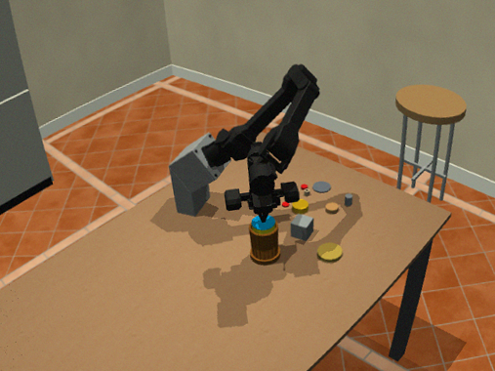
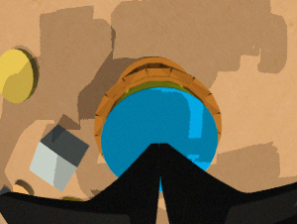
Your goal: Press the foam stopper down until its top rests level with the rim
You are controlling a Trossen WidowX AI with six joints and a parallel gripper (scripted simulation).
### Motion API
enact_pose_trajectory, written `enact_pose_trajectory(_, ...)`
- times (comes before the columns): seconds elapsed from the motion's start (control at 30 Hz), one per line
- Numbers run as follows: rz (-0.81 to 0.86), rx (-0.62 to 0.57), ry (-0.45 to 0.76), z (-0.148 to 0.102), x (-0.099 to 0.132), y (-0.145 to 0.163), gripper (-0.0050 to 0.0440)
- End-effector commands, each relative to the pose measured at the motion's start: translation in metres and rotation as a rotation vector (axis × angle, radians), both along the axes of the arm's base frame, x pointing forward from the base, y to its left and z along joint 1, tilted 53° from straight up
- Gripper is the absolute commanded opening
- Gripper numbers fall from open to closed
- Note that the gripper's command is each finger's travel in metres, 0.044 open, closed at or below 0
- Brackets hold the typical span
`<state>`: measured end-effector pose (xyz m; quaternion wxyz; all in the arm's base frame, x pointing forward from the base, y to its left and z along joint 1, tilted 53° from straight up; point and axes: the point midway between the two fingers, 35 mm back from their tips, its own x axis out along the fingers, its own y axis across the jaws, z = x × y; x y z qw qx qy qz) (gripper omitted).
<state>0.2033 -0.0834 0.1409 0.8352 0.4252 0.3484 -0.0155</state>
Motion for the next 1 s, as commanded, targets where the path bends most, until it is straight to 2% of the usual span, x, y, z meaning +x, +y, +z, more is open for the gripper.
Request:
enact_pose_trajectory(0.0,-0.003,-0.006,0.0,0.0004,-0.0002,0.0,0.0)
enact_pose_trajectory(0.97,-0.003,-0.006,0.0,-0.0014,0.001,0.0011,0.0)
